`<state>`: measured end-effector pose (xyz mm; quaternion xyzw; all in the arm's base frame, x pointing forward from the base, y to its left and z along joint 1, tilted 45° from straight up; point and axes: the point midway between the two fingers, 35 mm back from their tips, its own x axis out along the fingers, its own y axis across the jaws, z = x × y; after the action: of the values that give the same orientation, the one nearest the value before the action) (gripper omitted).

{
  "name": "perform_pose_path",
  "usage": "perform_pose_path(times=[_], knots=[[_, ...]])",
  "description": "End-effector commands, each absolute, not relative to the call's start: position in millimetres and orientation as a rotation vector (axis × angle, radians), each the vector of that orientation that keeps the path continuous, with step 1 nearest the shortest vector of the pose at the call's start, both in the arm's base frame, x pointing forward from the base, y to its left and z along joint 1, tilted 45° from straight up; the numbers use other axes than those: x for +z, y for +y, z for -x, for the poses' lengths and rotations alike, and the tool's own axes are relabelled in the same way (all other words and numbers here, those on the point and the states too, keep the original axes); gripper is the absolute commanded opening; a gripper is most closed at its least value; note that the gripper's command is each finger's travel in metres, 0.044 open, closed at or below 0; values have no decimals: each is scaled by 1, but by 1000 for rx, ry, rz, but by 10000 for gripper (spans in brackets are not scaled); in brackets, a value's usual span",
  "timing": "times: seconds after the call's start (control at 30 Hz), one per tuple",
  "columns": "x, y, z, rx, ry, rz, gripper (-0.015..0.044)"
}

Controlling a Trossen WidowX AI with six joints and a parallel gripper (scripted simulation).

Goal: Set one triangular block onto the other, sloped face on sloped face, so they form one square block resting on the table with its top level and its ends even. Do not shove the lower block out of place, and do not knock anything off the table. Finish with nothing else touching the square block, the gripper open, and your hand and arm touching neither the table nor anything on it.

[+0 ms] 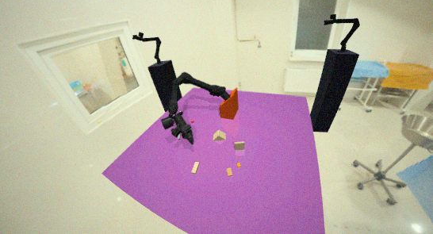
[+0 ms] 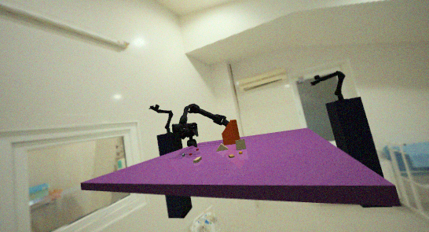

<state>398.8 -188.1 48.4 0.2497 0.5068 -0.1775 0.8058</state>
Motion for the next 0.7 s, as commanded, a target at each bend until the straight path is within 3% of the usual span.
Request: perform_pose_path(times=[0.0,0.23,0.67], knots=[[15,-168,-325,-884,1342,-909,440],[15,-154,-272,-1315,1427,-1049,440],[15,-154,-271,-1326,1427,-1051,440]])
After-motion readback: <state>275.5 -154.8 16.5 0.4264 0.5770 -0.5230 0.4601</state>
